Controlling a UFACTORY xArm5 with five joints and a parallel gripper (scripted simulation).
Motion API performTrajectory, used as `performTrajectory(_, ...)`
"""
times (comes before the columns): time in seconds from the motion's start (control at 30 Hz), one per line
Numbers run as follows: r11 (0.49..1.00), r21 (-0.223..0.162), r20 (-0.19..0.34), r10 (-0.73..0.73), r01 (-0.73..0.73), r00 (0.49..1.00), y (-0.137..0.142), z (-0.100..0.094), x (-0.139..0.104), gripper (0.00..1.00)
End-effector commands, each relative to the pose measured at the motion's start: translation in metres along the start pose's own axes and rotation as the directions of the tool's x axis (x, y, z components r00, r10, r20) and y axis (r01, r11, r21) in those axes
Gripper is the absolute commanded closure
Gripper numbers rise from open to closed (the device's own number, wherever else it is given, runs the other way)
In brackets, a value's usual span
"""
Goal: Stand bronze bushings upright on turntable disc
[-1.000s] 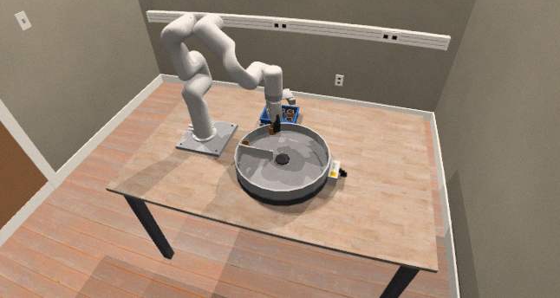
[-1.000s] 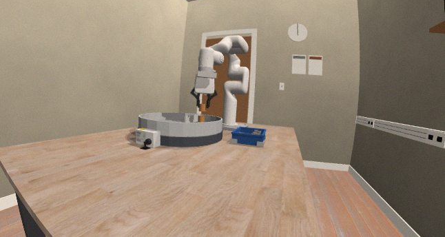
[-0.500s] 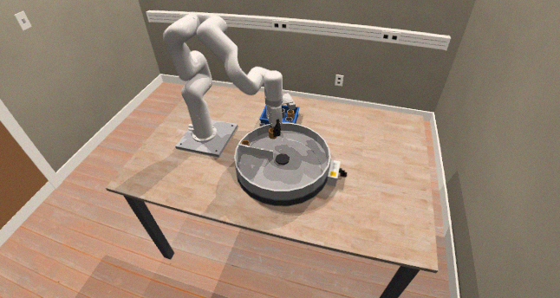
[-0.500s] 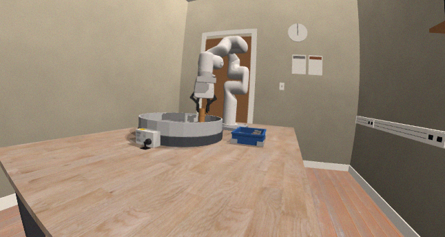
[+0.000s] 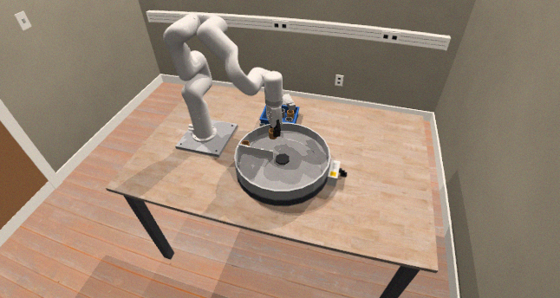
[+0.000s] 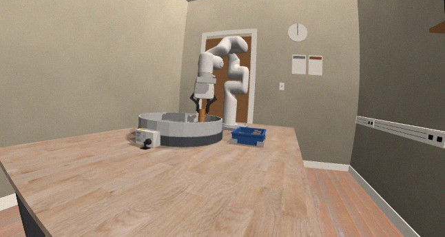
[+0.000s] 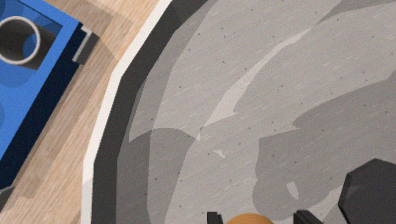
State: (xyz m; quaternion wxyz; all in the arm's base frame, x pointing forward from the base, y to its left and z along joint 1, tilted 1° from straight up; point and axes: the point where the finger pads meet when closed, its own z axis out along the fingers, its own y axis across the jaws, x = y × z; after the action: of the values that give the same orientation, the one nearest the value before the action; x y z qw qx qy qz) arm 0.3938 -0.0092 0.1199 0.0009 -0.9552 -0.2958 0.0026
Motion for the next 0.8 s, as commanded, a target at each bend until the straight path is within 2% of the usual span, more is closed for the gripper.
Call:
performTrajectory(0.0,1.0,-0.002,-0.002,0.0,0.0,1.0,0.0,0.003,0.001,1.0)
performTrajectory(0.77,1.0,-0.002,-0.002,0.0,0.0,1.0,0.0,0.036,0.001,1.0)
